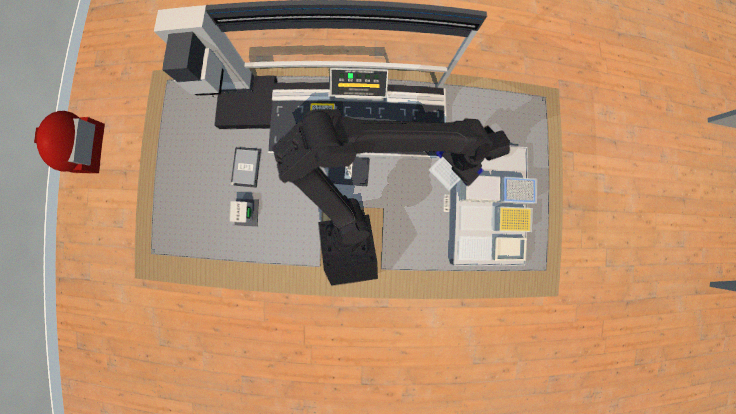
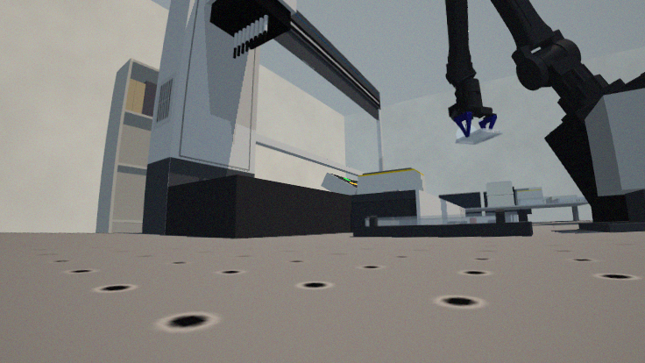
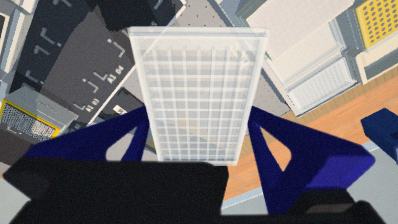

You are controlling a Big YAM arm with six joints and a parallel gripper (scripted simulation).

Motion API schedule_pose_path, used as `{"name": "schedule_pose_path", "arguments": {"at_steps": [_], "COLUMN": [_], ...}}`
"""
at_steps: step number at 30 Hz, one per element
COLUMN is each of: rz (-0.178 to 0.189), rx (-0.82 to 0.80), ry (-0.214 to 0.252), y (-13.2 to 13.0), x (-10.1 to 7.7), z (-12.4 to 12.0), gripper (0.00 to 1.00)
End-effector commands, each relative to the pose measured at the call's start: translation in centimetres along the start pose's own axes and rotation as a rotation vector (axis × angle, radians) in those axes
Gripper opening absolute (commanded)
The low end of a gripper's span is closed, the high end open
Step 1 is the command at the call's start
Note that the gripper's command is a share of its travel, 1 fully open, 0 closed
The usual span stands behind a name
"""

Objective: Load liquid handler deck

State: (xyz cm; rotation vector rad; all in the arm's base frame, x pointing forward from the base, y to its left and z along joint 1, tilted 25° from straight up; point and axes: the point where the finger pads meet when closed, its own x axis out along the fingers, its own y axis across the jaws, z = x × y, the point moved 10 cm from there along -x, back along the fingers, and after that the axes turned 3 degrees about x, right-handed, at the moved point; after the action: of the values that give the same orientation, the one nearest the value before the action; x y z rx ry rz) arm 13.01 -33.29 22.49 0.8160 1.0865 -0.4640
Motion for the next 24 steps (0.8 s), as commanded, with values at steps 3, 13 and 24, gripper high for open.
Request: {"name": "schedule_pose_path", "arguments": {"at_steps": [3, 13, 24], "rz": [-0.016, -0.020, -0.023], "rx": [-0.125, -0.325, -0.505], "ry": [-0.045, -0.043, -0.041], "y": [0.31, 0.32, 0.32], "x": [-1.23, -1.22, -1.21], "z": [0.84, 0.83, 0.82], "gripper": [0.00, 0.00, 0.00]}}
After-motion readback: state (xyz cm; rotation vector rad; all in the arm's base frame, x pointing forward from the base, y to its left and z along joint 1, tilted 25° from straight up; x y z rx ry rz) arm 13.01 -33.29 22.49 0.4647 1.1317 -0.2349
